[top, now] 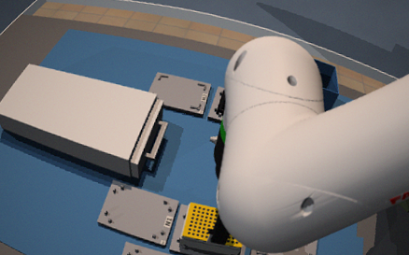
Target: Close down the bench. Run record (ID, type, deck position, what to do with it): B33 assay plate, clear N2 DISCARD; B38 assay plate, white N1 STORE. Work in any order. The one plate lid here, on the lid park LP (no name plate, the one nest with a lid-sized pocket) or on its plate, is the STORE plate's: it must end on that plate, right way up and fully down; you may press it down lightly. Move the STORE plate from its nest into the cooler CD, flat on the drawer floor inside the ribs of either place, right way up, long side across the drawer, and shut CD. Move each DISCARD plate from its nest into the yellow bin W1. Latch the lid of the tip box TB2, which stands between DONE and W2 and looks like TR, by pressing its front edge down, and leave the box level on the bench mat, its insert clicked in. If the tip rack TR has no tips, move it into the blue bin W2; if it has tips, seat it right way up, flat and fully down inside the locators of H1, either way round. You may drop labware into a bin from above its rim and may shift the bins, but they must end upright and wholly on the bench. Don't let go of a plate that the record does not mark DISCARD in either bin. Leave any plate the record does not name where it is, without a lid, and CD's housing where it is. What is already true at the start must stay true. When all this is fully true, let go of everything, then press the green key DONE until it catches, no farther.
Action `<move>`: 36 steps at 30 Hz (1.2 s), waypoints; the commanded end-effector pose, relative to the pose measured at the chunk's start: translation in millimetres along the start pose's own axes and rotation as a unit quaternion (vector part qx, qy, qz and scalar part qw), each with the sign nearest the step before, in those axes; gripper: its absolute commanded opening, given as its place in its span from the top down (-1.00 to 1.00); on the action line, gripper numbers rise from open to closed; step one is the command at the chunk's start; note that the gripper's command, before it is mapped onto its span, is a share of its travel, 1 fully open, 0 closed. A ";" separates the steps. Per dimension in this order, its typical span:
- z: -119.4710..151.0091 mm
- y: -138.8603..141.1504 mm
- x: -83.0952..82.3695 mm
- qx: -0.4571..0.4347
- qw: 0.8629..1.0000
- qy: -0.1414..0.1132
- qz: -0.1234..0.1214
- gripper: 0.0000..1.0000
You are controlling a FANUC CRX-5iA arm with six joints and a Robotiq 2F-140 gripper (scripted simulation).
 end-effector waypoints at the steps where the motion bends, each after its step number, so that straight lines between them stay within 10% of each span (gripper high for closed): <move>1: -0.2 0.0 4.3 0.000 1.000 0.000 0.000 -0.33; 36: -0.2 0.0 43.0 0.000 1.000 0.000 0.000 -0.33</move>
Point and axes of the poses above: the point where the finger pads meet when closed, its own x axis out along the fingers, its own y axis across the jaws, z = x × y, the point moved 2 cm from there along -x, back along the fingers, and after that the axes turned 3 degrees about x, right-handed, at the moved point
